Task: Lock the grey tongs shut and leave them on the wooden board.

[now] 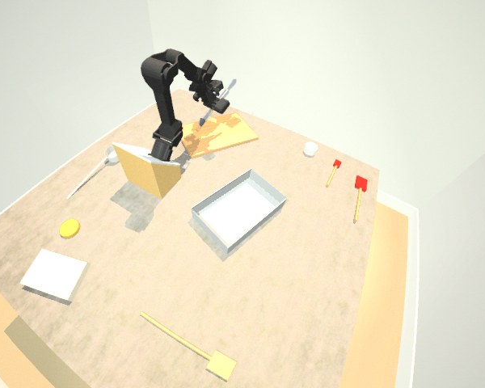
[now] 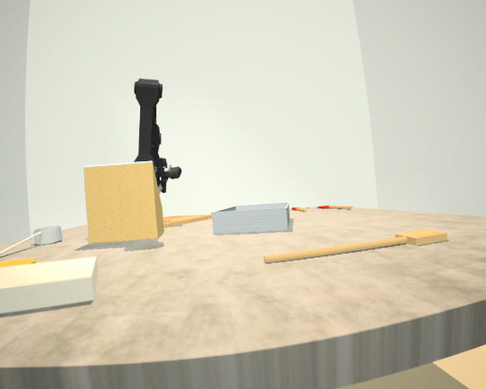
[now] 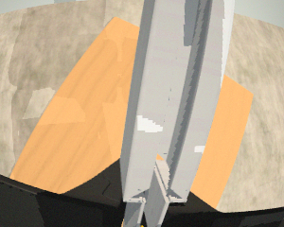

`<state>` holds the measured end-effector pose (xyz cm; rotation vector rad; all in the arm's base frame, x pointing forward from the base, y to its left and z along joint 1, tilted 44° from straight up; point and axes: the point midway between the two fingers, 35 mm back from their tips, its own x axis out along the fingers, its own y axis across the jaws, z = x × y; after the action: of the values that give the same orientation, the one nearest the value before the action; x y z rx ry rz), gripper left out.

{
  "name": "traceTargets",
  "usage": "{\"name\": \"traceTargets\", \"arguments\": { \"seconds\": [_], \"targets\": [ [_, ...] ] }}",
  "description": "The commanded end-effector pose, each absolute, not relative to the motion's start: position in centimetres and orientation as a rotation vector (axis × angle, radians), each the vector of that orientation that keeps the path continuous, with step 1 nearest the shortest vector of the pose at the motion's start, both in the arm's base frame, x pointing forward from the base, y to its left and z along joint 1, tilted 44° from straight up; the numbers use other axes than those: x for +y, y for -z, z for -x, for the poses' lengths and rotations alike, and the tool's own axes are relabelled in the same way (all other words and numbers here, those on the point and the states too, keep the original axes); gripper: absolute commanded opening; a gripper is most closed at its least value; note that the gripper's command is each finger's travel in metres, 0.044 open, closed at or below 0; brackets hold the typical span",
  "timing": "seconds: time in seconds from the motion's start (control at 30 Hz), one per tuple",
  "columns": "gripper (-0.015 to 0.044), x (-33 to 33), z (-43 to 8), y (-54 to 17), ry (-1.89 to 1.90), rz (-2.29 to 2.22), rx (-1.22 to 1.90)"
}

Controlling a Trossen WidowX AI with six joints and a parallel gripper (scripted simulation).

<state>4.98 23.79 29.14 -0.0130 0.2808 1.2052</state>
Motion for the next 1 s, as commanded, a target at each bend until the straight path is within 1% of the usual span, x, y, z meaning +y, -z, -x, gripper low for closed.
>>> {"name": "traceTargets", "arguments": {
  "seconds": [0.0, 0.47, 0.97],
  "targets": [
    [-0.015, 23.3, -4.9, -29.2, -1.197, -0.047, 0.217],
    [-0.015, 21.8, -4.7, -28.3, -1.16, -0.248, 0.087],
    [-0.015, 21.8, -4.7, -28.3, -1.159, -0.251, 0.086]
  ]
}}
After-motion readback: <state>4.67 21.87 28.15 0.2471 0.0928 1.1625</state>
